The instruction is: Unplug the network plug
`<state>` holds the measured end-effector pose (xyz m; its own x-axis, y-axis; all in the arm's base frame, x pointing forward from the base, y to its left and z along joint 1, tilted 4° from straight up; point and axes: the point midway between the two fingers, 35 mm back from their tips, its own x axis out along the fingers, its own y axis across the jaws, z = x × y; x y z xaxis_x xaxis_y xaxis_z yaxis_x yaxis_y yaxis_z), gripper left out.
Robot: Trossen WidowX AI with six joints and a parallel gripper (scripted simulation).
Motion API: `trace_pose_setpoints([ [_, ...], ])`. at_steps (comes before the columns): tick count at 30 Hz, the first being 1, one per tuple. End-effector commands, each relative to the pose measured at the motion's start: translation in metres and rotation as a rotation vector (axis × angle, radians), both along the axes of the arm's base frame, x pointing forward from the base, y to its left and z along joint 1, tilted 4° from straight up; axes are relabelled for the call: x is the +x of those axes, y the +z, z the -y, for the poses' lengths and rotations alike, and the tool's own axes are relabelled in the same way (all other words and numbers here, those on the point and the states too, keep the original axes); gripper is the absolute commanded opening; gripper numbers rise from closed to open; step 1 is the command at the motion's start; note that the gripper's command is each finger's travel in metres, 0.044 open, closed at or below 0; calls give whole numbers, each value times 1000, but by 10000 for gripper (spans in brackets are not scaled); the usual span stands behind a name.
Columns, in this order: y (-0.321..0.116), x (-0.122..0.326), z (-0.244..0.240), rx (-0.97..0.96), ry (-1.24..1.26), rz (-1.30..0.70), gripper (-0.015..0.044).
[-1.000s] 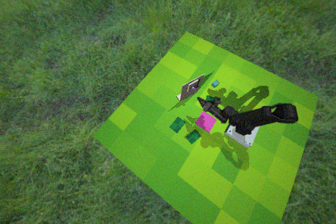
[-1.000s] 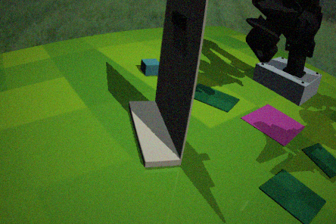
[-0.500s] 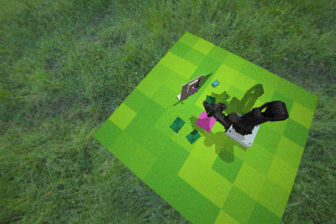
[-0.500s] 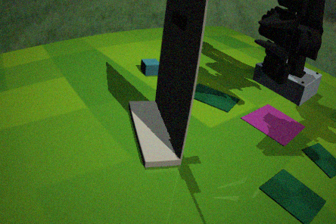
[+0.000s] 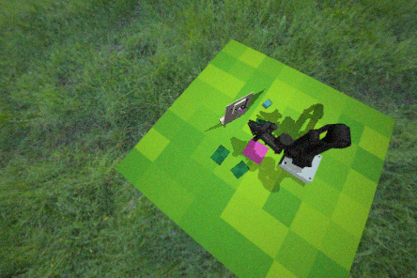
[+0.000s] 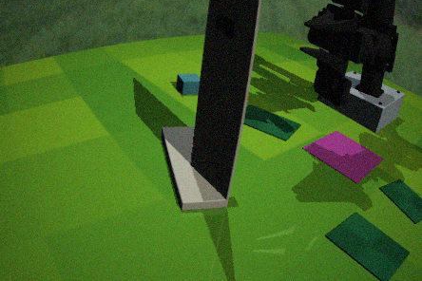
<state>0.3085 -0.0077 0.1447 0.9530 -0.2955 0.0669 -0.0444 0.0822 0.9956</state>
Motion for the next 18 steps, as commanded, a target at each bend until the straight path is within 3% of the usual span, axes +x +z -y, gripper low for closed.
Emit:
trace_pose_setpoints([
  [1,1,11,8,15,14,7,156],
  [18,4,35,23,26,25,14,156],
])
